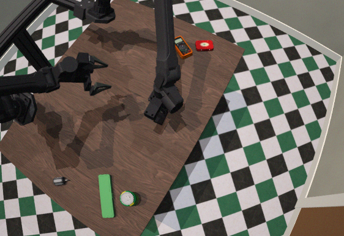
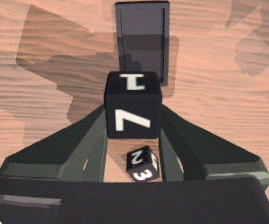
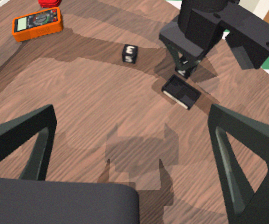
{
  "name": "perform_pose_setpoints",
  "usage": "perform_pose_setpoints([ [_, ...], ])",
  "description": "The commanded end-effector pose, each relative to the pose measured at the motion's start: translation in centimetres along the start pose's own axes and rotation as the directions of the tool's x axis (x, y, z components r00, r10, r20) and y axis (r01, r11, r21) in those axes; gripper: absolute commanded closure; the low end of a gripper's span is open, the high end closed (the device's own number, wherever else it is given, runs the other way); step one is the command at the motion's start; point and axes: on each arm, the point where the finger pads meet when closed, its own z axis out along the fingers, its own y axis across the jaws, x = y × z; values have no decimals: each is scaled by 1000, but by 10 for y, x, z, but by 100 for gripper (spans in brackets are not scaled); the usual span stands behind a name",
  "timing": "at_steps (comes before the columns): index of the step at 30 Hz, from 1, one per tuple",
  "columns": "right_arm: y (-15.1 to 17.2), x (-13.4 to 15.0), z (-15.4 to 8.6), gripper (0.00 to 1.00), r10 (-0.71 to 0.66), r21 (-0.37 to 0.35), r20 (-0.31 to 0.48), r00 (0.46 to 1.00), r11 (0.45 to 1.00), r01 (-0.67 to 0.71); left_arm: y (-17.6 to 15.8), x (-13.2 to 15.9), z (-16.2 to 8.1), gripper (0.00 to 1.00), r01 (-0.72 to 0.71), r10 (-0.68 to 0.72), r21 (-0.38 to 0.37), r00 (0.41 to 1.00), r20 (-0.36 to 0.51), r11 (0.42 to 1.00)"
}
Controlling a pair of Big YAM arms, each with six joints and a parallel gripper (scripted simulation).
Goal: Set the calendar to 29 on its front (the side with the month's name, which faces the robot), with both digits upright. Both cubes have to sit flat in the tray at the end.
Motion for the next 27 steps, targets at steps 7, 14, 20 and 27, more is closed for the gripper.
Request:
perform_pose_setpoints([
  [7, -3, 42, -78, 0, 20, 5, 12, 1000, 1000, -20, -1, 2, 6, 76, 9, -9, 11, 1000, -4, 1000],
  [14, -9, 71, -111, 0, 14, 16, 12, 1000, 1000, -14, -1, 2, 6, 76, 9, -9, 11, 1000, -4, 1000],
  [20, -12, 70, -108, 0, 9, 25, 7, 1000, 1000, -9, -1, 2, 6, 76, 9, -9, 11, 1000, -4, 1000],
  [27, -12, 70, -108, 0, 9, 25, 7, 1000, 1000, -9, -29, -11, 17, 76, 4, -4, 21, 1000, -11, 1000],
])
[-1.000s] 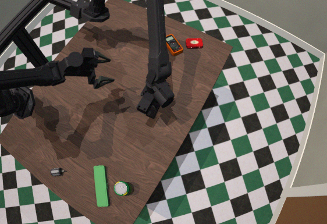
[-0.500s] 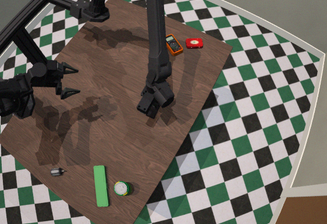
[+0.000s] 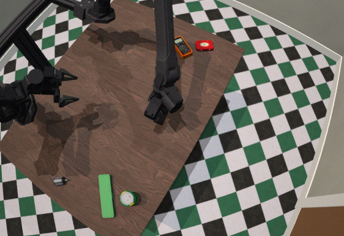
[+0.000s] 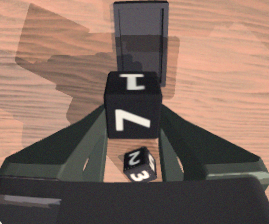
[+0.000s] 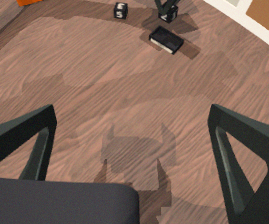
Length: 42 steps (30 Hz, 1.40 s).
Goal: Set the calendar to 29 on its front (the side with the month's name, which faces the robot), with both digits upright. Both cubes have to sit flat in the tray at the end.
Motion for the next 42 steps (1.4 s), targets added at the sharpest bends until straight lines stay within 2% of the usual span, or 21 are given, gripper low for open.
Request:
perform_pose_setpoints([
  [1, 1, -7, 4, 0, 10, 2, 5, 1000, 1000, -10, -35, -15, 17, 76, -6, 6, 21, 1000, -11, 1000],
  [4, 1, -7, 4, 0, 10, 2, 5, 1000, 1000, -10, -73, -24, 24, 76, -43, 44, 23, 999, -10, 999],
  [9, 1, -7, 4, 0, 10, 2, 5, 1000, 1000, -10, -122, -21, 44, 76, -60, 60, 26, 998, -10, 998],
  [12, 1, -7, 4, 0, 10, 2, 5, 1000, 1000, -10, -136, -12, 54, 76, -50, 51, 35, 999, -16, 998],
  [15, 1, -7, 4, 0, 10, 2, 5, 1000, 1000, -10, -130, -16, 53, 76, -45, 45, 23, 999, -9, 999],
  [16, 1, -7, 4, 0, 10, 2, 5, 1000, 1000, -10, -125, -16, 46, 76, -40, 40, 8, 999, 1, 999],
  [22, 1, -7, 4, 0, 10, 2, 5, 1000, 1000, -10, -127, -15, 47, 76, -48, 48, 11, 999, 0, 999],
  [23, 1, -7, 4, 0, 10, 2, 5, 1000, 1000, -10, -110, -10, 41, 76, -37, 37, 0, 999, 7, 999],
  [24, 1, -7, 4, 0, 10, 2, 5, 1000, 1000, -10, -107, -8, 41, 76, -38, 38, 1, 999, 6, 999],
  [26, 1, -7, 4, 0, 10, 2, 5, 1000, 1000, -10, -107, -8, 41, 76, -38, 38, 1, 999, 6, 999],
  [27, 1, -7, 4, 0, 10, 2, 5, 1000, 1000, -10, -120, -9, 56, 76, -50, 50, 21, 999, -6, 999],
  [28, 1, -7, 4, 0, 10, 2, 5, 1000, 1000, -10, -122, -9, 58, 76, -47, 47, 24, 999, -8, 999],
  [29, 1, -7, 4, 0, 10, 2, 5, 1000, 1000, -10, -124, -15, 56, 76, -61, 61, 16, 998, -4, 998],
  [42, 1, -7, 4, 0, 10, 2, 5, 1000, 1000, -10, -126, -16, 61, 76, -61, 61, 16, 998, -4, 998],
])
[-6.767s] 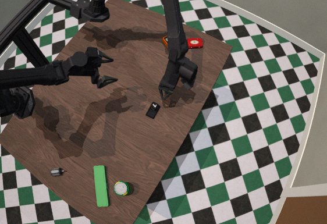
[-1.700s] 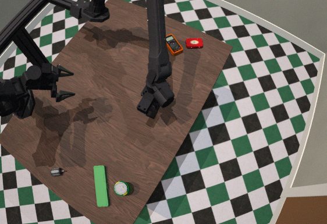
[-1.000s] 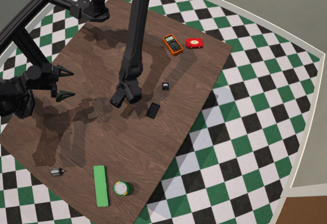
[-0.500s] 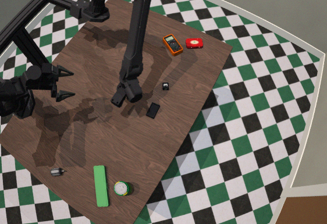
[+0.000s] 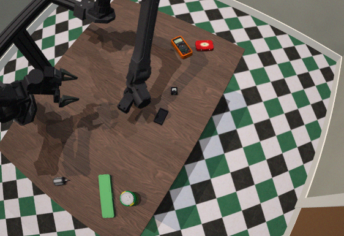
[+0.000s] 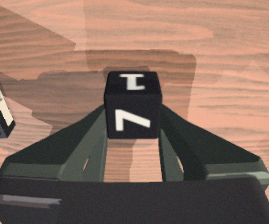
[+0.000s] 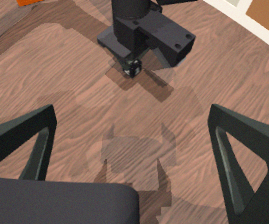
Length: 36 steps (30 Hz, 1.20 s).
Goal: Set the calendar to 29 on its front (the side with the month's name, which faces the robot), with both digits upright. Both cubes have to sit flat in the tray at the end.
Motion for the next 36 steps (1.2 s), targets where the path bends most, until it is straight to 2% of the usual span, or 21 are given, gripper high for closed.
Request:
perform_pose_setpoints([
  [1, 1, -6, 4, 0, 10, 2, 5, 1000, 1000, -10, 2, -9, 8, 76, -10, 10, -7, 1000, 3, 1000],
  [20, 1, -6, 4, 0, 10, 2, 5, 1000, 1000, -10, 2, -4, 20, 76, 0, 0, -1, 1000, 0, 1000],
  [23, 1, -6, 4, 0, 10, 2, 5, 1000, 1000, -10, 2, -5, 20, 76, 2, -2, -1, 1000, 0, 1000],
  [24, 1, -6, 4, 0, 10, 2, 5, 1000, 1000, -10, -1, -5, 9, 76, -4, 4, -1, 1000, -2, 1000],
  [31, 1, -6, 4, 0, 10, 2, 5, 1000, 1000, -10, -1, -5, 9, 76, -4, 4, -1, 1000, -2, 1000],
  [32, 1, -6, 4, 0, 10, 2, 5, 1000, 1000, -10, -1, -5, 9, 65, -4, 4, -1, 1000, -2, 1000],
  [33, 1, -6, 4, 0, 10, 2, 5, 1000, 1000, -10, -1, -5, 9, 59, -4, 4, -1, 1000, -2, 1000],
  [34, 1, -6, 4, 0, 10, 2, 5, 1000, 1000, -10, -2, -3, 7, 48, -12, 12, 5, 1000, -5, 1000],
  [36, 1, -6, 4, 0, 10, 2, 5, 1000, 1000, -10, 7, 5, -1, 46, -3, 3, 4, 1000, -1, 1000],
])
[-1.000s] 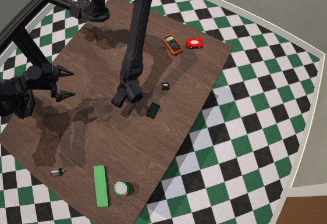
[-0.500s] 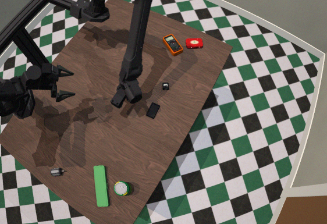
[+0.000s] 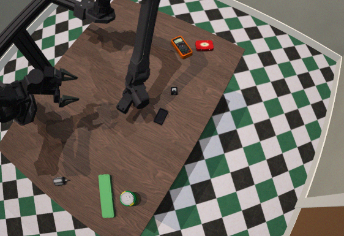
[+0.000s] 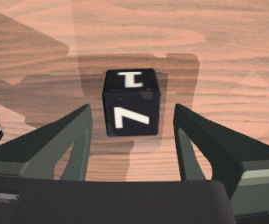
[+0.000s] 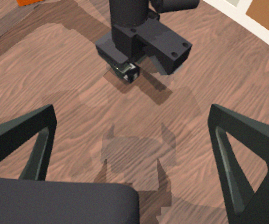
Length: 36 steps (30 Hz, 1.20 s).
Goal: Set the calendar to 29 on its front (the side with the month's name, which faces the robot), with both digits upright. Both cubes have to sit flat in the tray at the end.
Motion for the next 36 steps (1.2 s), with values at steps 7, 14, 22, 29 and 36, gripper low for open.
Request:
perform_pose_setpoints([
  [7, 1, -6, 4, 0, 10, 2, 5, 1000, 1000, -10, 10, -1, -23, 46, 0, 0, -10, 1000, 6, 1000],
  [14, 1, -6, 4, 0, 10, 2, 5, 1000, 1000, -10, 5, 7, -34, 24, 6, -6, 4, 1000, -1, 1000],
  [22, 1, -6, 4, 0, 10, 2, 5, 1000, 1000, -10, 7, 0, -73, 0, -3, 4, -11, 1000, 7, 1000],
  [29, 1, -6, 4, 0, 10, 2, 5, 1000, 1000, -10, -2, -3, -56, 0, 12, -12, -4, 1000, 2, 1000],
  [36, 1, -6, 4, 0, 10, 2, 5, 1000, 1000, -10, -8, -25, -54, 0, -324, 321, -39, 945, -63, 945],
])
